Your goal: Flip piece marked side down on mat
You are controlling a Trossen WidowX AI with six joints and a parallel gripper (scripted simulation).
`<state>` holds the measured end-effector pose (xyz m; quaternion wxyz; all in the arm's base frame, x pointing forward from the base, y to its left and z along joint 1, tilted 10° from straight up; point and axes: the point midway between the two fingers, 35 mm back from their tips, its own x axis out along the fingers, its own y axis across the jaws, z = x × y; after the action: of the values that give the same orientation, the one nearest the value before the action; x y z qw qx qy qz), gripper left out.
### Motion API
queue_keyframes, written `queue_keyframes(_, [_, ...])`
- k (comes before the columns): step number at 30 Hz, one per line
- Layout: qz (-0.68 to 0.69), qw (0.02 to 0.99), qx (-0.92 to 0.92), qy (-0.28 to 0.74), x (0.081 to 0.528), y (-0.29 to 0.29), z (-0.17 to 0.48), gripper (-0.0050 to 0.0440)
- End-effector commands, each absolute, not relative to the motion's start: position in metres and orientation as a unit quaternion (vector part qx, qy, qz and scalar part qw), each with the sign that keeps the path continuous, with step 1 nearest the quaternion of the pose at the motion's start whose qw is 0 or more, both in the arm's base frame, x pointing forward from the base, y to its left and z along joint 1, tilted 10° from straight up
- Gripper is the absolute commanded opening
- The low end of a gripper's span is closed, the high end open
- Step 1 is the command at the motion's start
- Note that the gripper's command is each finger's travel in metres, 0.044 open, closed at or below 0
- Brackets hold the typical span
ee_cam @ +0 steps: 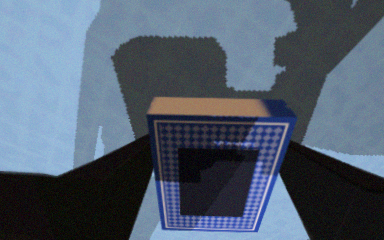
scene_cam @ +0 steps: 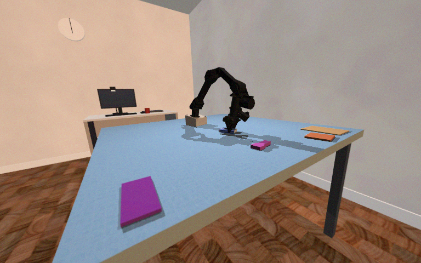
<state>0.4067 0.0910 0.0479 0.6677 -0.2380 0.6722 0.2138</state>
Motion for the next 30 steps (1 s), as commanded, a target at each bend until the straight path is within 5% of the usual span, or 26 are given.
queue_keyframes(1, [0.214, 0.674, -0.24, 0.665, 0.406, 0.09, 0.069, 0.0])
queue_keyframes(30, [0.089, 0.712, -0.061, 0.694, 0.399, 0.073, 0.149, 0.0])
